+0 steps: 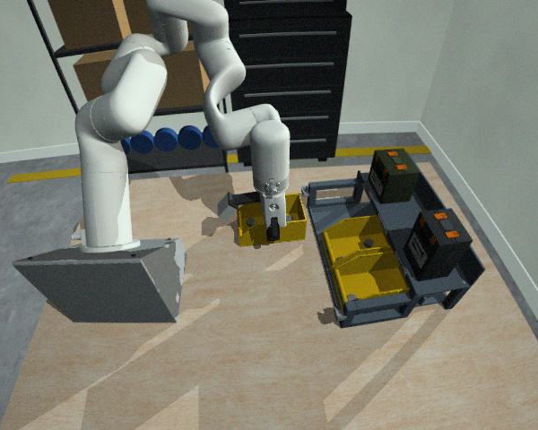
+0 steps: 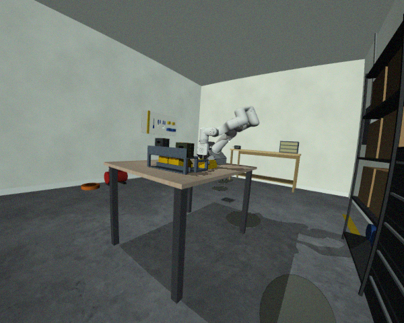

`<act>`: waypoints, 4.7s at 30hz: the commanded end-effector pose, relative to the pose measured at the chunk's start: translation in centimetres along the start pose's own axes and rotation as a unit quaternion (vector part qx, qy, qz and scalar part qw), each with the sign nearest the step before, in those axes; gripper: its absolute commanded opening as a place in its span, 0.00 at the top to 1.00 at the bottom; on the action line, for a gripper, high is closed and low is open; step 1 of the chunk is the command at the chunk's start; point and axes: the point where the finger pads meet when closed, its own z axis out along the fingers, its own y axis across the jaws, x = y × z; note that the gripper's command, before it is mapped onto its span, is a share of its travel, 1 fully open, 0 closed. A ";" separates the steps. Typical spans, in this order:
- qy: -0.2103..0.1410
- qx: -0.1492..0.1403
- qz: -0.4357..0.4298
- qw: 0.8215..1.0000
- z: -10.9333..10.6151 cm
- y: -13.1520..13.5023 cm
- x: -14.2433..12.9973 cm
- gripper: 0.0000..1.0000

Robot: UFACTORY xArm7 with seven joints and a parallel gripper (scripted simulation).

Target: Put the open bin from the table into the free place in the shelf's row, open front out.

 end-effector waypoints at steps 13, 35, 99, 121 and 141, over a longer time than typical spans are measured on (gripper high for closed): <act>-0.003 0.001 0.001 1.000 -4.1 0.0 -0.1 0.72; -0.003 0.001 0.001 1.000 -9.6 0.0 -0.1 0.72; -0.003 0.002 -0.378 0.926 -9.1 5.8 -10.1 0.67; -0.002 0.002 -0.494 0.870 -9.1 5.3 -9.3 0.67; -0.002 0.003 -0.601 0.799 -9.1 5.1 -8.9 0.67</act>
